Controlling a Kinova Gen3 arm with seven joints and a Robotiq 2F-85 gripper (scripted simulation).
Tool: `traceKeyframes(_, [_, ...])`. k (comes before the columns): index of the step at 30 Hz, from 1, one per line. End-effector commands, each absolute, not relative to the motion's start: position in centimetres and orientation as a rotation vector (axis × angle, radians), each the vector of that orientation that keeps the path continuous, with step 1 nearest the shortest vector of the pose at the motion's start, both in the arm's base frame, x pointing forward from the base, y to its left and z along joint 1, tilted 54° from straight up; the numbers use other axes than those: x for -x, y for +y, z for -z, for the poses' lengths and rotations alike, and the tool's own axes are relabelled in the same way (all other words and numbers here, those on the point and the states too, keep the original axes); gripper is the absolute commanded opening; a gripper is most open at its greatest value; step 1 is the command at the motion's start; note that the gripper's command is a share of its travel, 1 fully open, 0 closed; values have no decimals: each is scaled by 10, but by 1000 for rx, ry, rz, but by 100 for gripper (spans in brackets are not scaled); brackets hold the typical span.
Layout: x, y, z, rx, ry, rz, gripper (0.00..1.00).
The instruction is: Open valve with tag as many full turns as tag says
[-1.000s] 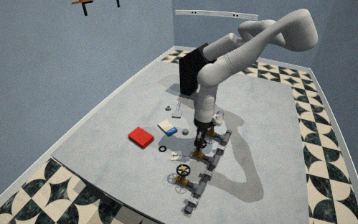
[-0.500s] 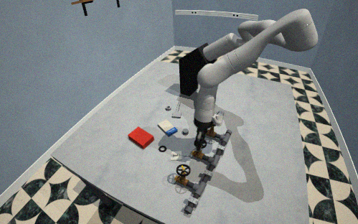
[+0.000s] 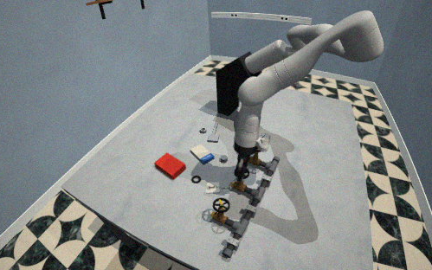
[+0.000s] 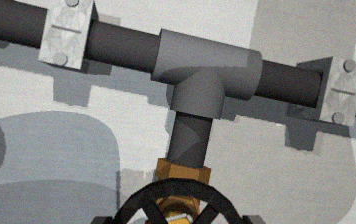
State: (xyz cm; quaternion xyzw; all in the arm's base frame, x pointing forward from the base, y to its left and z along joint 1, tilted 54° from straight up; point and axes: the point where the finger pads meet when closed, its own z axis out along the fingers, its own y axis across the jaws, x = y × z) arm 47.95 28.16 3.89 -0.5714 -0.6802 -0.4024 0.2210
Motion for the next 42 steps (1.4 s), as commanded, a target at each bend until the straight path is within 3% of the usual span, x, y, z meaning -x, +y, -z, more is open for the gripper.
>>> traceKeyframes(1, [-480,281,-39,1575,-1888,1117,62])
traceKeyframes(42, [-480,281,-39,1032,-2427,1335,62])
